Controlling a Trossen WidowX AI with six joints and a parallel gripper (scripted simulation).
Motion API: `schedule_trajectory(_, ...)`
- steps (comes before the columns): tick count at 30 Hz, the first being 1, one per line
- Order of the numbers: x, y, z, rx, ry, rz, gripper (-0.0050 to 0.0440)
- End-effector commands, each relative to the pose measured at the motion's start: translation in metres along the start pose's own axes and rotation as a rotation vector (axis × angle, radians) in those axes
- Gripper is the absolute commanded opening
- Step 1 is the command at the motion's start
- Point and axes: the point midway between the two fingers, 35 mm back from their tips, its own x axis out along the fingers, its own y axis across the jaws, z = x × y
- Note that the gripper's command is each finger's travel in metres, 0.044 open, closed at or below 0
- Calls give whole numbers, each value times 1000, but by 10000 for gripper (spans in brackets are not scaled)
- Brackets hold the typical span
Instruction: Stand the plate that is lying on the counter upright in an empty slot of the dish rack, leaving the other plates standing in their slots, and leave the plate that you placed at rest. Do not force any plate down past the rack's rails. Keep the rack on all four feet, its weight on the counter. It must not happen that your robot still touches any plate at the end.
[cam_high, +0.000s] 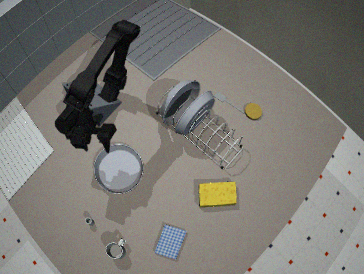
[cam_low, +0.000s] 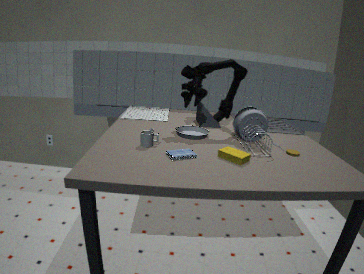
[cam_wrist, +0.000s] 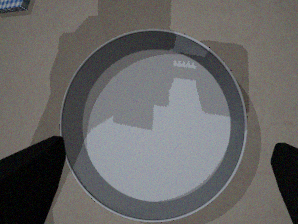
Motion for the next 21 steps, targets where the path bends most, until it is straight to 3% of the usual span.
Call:
schedule_trajectory(1,5,-17,-7,112,59,1,440)
schedule_trajectory(13,14,-51,-39,440,241,11,440)
schedule_trajectory(21,15,-53,-41,459,252,12,440)
